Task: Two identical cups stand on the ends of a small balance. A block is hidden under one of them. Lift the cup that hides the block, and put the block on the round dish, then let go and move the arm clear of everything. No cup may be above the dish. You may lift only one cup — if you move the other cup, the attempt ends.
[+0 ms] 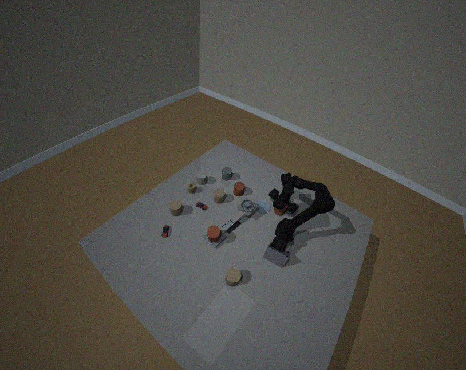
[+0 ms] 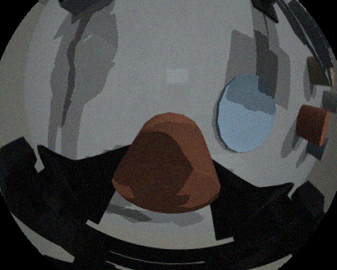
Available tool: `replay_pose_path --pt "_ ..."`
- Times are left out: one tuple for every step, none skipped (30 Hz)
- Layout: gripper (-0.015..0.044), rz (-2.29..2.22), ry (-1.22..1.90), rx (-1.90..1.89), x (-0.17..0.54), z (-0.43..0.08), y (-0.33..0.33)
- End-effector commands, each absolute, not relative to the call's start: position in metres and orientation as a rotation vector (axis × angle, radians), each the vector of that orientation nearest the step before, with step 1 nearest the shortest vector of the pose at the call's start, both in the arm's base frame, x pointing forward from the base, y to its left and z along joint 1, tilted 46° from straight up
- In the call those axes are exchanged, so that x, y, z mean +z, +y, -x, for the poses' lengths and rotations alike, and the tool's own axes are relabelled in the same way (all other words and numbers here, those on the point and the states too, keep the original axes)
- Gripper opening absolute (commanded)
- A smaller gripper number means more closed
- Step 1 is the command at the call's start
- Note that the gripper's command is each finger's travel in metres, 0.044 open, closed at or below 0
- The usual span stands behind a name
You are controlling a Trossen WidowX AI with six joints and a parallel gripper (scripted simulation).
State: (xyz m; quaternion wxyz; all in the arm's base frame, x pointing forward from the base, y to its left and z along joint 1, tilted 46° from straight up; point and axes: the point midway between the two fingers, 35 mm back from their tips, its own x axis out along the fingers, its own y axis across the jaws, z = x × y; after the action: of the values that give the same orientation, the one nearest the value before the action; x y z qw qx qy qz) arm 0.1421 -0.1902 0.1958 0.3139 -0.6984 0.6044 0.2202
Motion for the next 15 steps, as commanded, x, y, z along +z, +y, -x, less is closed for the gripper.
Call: replay_pose_path --pt "0.0079 1.840 1.595 0.577 0.1964 -0.1421 -0.1901" --pt "0.0105 1.840 1.595 0.577 0.1964 -0.1421 -0.1901" --pt "0.0131 1.840 1.595 0.577 0.1964 -0.1421 -0.1901" --pt "0.0157 1.840 1.595 0.577 0.1964 -0.1421 -0.1901" --pt "0.0184 1.840 1.595 0.577 0.1964 -0.1421 -0.1901" --pt "0.0210 1.840 1.595 0.577 0.1964 -0.1421 -0.1901" --pt "0.0236 1.840 1.595 0.577 0.1964 -0.1421 -0.1901" --pt "0.0263 1.840 1.595 0.577 0.1964 -0.1421 -0.1901" --pt "0.0289 1.840 1.595 0.577 0.1964 -0.1421 -0.1901" --pt "0.0315 1.840 1.595 0.577 0.1964 -0.1421 -0.1901" --pt "0.0341 1.840 1.595 0.577 0.1964 -0.1421 -0.1901" --pt "0.0368 1.840 1.595 0.577 0.1964 -0.1421 -0.1901" --pt "0.0394 1.840 1.595 0.577 0.1964 -0.1421 -0.1901" --pt "0.0420 1.840 1.595 0.577 0.1972 -0.1421 -0.1892" --pt "0.0440 1.839 1.594 0.578 0.1998 -0.1421 -0.1864"
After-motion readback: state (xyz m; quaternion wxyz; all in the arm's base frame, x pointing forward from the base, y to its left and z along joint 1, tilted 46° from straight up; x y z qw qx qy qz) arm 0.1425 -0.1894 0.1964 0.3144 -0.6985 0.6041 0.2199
